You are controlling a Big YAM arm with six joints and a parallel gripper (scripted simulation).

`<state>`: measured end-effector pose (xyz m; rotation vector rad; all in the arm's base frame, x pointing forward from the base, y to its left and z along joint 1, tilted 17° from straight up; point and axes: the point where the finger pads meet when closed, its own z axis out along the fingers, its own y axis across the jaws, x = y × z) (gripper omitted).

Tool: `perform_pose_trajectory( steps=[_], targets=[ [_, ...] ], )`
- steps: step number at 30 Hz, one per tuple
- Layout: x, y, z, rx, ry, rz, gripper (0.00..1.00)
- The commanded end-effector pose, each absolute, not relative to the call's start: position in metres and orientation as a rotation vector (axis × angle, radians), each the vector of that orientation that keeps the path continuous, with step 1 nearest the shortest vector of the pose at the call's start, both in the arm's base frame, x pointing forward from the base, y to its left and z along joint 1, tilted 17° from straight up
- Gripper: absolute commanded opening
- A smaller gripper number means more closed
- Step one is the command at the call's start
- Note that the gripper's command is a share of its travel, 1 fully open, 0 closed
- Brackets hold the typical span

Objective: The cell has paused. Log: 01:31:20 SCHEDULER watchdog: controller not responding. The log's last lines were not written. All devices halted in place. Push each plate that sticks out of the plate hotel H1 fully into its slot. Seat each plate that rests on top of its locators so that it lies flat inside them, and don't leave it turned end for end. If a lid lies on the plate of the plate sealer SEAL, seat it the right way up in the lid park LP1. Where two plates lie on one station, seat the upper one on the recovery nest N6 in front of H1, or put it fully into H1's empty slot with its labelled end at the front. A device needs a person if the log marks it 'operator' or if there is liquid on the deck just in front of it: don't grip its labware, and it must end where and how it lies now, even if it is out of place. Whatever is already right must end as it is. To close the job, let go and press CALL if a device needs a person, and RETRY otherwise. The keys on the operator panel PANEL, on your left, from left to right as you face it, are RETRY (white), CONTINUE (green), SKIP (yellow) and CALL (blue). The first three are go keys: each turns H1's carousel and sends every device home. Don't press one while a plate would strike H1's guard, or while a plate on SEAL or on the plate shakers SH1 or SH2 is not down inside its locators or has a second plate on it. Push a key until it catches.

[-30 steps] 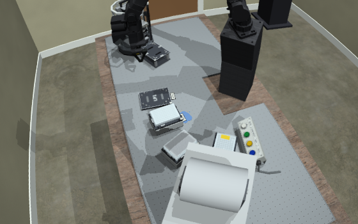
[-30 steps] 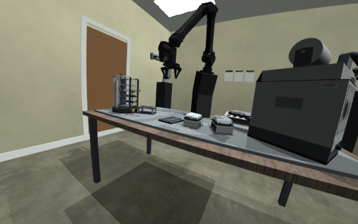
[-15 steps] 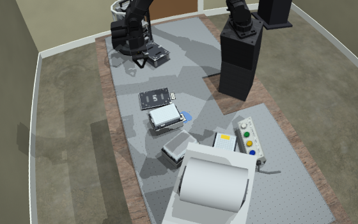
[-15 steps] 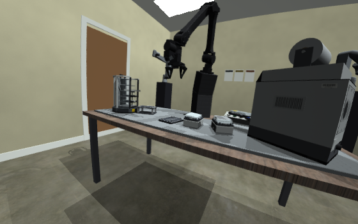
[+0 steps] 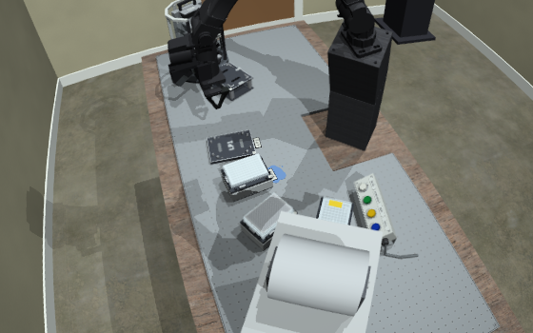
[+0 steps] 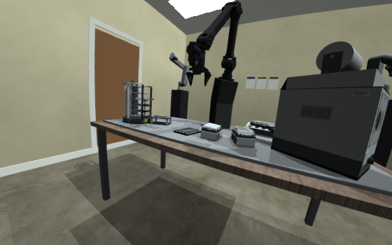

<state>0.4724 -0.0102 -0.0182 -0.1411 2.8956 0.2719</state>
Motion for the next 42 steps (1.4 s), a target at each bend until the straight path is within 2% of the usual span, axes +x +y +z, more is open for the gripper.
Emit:
perform_pose_trajectory(
  steps=[1, 4, 42],
  targets=[
    [0.47, 0.007, -0.011, -0.38, 2.843, 0.24, 1.0],
    [0.466, 0.016, -0.01, -0.496, 2.819, 0.225, 1.0],
    [0.425, 0.122, 0.001, -0.463, 2.833, 0.241, 1.0]
  ],
)
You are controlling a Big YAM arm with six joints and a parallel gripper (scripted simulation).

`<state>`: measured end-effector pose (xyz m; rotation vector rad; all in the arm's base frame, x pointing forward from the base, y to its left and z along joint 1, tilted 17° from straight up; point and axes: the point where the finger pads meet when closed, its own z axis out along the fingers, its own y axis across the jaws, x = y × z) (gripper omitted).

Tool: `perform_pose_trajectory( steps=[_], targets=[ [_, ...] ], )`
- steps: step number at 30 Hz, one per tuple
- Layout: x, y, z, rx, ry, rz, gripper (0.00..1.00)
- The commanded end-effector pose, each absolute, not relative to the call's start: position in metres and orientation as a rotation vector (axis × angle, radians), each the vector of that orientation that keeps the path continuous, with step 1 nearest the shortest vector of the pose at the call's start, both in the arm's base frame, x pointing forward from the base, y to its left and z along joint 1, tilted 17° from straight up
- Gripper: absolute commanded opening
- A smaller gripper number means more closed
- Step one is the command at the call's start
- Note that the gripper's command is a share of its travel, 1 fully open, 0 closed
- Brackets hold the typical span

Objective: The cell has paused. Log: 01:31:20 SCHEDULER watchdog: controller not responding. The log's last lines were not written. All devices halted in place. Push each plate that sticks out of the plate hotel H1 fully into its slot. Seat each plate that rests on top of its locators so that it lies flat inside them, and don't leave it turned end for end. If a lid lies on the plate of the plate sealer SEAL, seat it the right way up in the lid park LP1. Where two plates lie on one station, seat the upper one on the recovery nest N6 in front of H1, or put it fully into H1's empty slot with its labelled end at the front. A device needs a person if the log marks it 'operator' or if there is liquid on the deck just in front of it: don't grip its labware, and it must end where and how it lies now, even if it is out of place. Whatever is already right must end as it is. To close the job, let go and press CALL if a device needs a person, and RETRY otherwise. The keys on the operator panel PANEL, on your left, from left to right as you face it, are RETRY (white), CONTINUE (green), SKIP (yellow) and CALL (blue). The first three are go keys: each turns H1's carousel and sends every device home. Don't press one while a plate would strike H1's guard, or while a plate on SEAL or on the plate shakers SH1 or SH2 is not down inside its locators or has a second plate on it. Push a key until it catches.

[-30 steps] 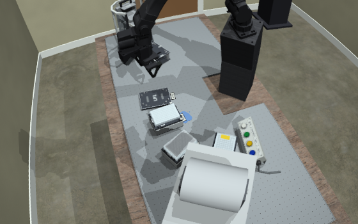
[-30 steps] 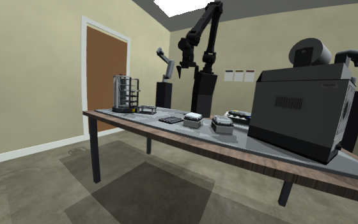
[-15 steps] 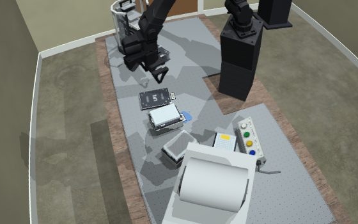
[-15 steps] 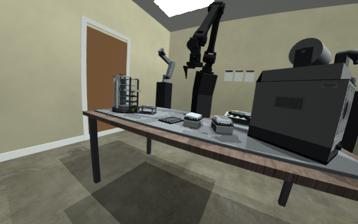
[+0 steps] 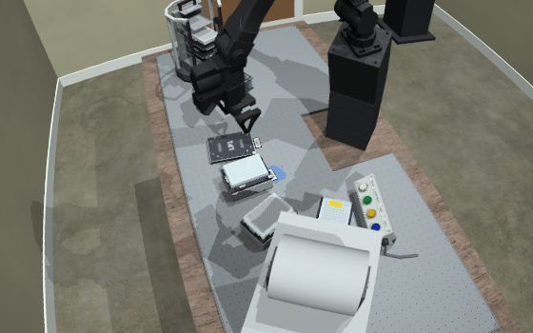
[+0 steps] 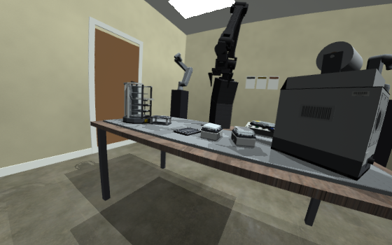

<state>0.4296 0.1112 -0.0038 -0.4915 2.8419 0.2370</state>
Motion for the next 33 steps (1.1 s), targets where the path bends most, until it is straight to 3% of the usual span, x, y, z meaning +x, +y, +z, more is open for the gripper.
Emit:
perform_pose_trajectory(
  steps=[1, 12, 33],
  targets=[
    [0.425, 0.126, 0.003, -0.462, 2.828, 0.242, 1.0],
    [0.414, 0.15, 0.002, -0.463, 2.839, 0.243, 1.0],
    [0.414, 0.142, -0.005, -1.074, 2.66, 0.153, 1.0]
  ],
)
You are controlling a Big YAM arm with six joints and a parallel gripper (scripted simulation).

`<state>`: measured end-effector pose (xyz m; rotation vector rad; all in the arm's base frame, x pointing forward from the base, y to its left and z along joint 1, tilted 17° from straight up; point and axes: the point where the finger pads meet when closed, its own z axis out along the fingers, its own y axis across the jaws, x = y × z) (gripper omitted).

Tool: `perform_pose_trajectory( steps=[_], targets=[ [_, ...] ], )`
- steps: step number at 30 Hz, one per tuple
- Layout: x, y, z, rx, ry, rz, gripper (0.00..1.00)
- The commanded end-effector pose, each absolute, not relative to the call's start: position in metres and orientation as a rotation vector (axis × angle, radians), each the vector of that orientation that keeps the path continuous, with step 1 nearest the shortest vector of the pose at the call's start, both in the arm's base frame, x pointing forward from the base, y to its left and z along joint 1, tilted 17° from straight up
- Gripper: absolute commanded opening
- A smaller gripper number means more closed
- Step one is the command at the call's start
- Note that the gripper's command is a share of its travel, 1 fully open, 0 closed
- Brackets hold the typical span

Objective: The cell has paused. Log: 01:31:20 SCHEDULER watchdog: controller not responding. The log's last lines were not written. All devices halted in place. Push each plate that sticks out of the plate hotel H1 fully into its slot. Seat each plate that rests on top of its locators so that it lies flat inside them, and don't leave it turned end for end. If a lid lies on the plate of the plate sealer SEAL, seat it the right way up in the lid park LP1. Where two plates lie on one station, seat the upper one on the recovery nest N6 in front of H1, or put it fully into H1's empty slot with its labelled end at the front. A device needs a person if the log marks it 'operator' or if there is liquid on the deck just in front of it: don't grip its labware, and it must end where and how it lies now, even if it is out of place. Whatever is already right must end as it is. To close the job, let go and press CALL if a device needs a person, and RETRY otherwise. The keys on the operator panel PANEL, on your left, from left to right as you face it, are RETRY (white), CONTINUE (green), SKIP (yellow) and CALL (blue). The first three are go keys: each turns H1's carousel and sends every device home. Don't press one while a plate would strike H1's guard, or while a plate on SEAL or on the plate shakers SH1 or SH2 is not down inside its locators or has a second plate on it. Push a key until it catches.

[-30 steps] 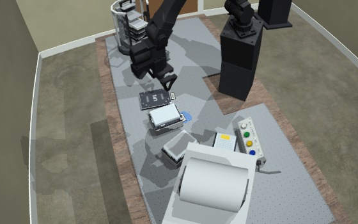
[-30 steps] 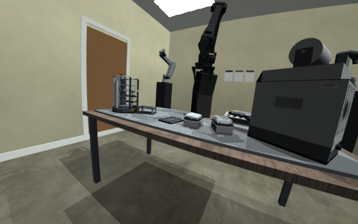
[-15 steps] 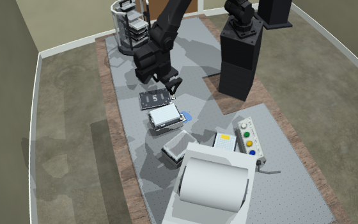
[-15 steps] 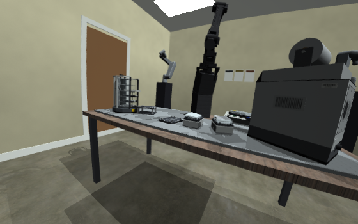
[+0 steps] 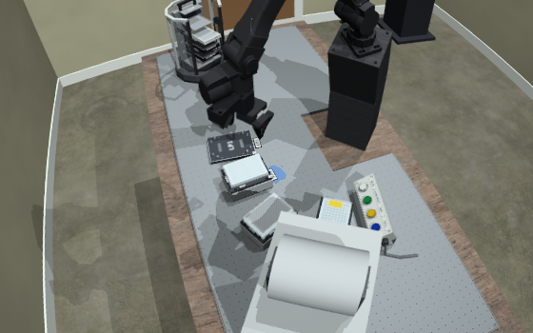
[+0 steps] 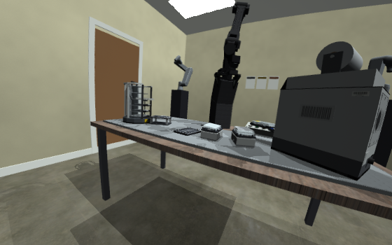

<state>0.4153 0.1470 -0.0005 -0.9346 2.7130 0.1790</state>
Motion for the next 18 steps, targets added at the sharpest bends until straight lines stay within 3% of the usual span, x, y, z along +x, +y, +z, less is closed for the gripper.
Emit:
perform_pose_trajectory(
  steps=[1, 18],
  targets=[
    [0.4137, 0.1419, -0.005, -1.105, 2.646, 0.148, 1.0],
    [0.4137, 0.1419, -0.005, -1.543, 2.404, 0.078, 1.0]
  ],
)
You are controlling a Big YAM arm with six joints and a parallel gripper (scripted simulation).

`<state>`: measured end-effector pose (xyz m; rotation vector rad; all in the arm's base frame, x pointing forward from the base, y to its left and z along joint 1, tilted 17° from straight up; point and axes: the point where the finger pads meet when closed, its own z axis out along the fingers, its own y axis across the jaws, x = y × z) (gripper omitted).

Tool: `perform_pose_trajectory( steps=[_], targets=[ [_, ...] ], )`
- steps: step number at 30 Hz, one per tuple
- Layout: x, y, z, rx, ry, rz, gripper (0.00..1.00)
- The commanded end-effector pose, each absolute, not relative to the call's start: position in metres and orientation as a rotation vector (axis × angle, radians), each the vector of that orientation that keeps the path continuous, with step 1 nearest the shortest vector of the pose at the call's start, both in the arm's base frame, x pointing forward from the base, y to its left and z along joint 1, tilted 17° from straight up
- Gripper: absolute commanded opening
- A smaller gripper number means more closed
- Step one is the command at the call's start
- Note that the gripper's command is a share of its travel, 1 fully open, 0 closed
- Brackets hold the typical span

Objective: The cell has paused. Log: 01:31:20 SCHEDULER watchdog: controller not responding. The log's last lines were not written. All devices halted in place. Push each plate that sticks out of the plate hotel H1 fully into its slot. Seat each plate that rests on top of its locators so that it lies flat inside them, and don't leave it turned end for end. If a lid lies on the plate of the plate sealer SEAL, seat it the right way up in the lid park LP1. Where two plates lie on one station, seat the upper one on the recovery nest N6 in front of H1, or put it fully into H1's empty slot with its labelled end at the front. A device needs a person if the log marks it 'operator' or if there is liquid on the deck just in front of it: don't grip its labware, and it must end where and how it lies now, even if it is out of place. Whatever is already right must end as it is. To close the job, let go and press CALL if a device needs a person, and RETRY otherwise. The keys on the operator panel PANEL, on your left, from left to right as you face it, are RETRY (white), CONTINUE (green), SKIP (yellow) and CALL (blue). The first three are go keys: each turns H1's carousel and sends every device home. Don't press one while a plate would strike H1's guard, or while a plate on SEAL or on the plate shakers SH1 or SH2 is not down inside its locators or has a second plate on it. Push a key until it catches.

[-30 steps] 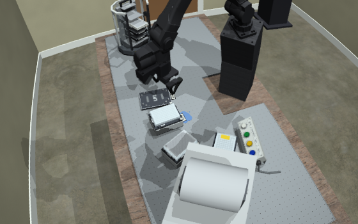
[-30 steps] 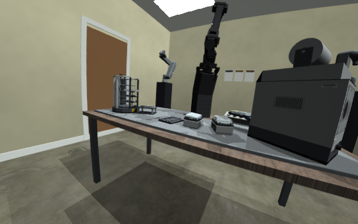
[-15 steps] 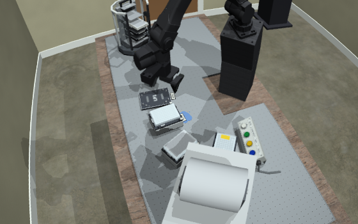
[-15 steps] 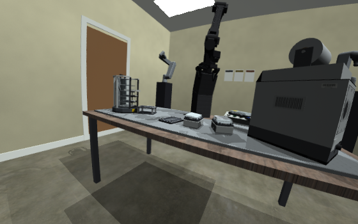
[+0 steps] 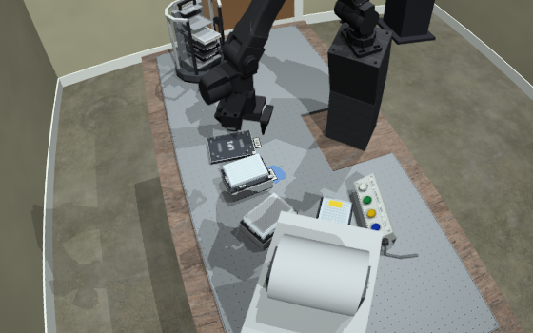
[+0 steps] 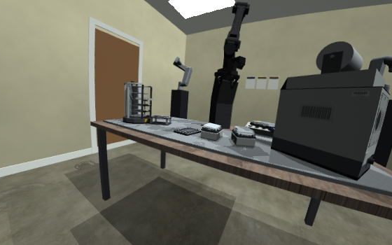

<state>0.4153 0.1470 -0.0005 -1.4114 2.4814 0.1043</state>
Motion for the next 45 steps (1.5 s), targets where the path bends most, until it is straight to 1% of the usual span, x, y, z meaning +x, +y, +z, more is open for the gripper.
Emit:
perform_pose_trajectory(
  steps=[1, 27, 45],
  targets=[
    [0.4137, 0.1419, -0.005, -1.571, 2.385, 0.073, 1.0],
    [0.4136, 0.1419, -0.0051, -2.115, 1.915, -0.031, 1.0],
    [0.4135, 0.1419, -0.005, -2.116, 1.916, -0.03, 1.0]
  ],
)
